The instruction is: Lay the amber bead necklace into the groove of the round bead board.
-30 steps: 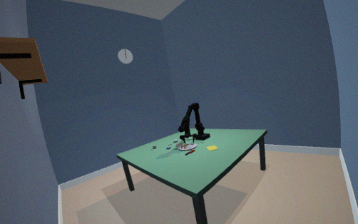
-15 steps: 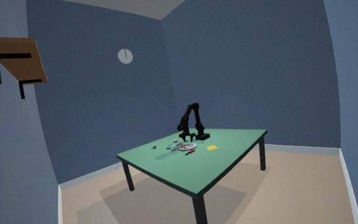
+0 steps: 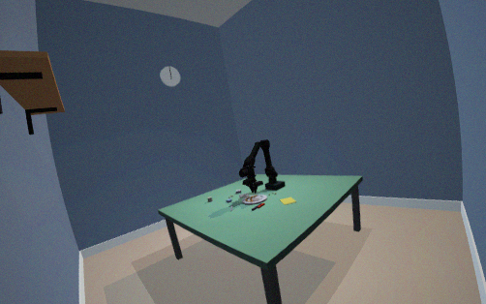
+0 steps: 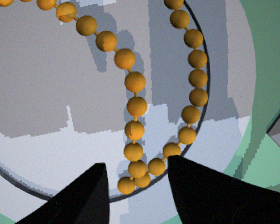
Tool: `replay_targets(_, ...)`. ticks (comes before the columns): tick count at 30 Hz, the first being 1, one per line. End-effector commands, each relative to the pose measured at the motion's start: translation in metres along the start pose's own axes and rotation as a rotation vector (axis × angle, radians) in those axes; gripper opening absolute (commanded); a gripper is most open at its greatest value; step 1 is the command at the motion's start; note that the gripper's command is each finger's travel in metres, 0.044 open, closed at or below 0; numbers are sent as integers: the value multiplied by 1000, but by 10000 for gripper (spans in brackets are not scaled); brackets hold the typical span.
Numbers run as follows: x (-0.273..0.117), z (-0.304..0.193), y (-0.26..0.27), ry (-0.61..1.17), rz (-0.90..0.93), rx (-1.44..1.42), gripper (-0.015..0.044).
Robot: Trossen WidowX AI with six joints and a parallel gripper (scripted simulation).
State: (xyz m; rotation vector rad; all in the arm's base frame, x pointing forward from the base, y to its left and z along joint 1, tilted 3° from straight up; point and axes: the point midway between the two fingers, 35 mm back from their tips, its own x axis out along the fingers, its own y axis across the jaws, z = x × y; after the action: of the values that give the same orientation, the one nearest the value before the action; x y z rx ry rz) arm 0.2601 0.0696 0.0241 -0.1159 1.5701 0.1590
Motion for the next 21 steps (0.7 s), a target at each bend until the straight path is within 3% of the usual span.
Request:
replay_targets(1, 0, 0, 0, 0, 0, 0, 120)
replay_targets(21, 28, -4, 0, 14, 1, 6, 120)
